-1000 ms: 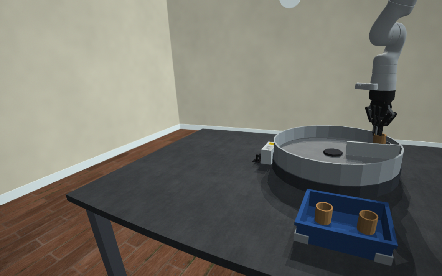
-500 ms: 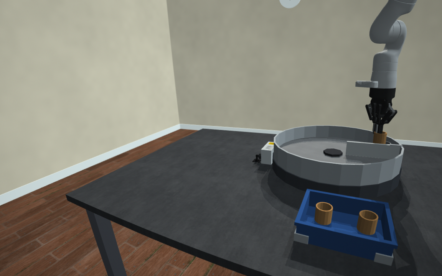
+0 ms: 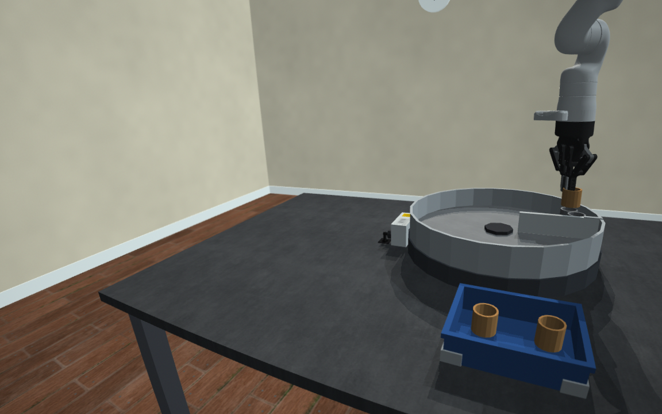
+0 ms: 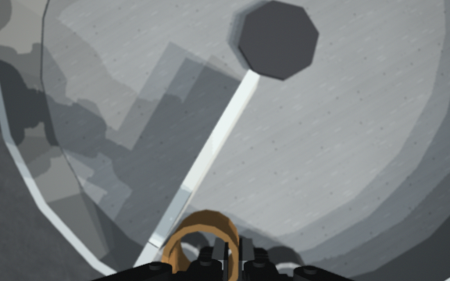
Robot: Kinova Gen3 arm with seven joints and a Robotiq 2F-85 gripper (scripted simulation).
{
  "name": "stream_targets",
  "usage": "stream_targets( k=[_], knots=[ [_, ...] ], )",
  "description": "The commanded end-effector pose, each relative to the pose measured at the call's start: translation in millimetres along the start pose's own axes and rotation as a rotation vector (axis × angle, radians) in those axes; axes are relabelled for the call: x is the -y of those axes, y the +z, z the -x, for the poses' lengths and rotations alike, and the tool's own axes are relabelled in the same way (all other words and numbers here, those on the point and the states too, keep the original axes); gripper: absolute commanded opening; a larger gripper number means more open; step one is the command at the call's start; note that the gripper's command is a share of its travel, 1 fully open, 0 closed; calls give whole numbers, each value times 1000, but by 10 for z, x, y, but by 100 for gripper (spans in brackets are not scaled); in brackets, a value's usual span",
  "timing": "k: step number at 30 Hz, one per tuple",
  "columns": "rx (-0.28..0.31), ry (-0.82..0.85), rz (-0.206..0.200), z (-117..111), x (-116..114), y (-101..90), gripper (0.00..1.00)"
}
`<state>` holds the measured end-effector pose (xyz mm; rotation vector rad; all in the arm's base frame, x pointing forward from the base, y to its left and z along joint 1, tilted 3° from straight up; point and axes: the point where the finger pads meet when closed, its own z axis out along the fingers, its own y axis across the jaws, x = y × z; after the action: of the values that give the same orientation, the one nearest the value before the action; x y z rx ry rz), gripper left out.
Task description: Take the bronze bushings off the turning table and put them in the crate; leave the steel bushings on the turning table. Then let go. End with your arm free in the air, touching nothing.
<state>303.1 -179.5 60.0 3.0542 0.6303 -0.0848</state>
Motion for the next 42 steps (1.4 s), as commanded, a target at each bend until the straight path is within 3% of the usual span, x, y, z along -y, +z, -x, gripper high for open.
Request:
stream_targets(
  k=[1,8,13,25,30,42],
  knots=[
    [-9,-7,4,-42,5,-32,0],
    [-9,-7,4,-42,5,-32,0],
    [-9,-7,4,-37,5,-274,0],
    [-9,-7,4,-37,5,-274,0],
    [-9,-7,4,-411,384,-274,0],
    [-9,-7,4,-411,384,-274,0]
  ],
)
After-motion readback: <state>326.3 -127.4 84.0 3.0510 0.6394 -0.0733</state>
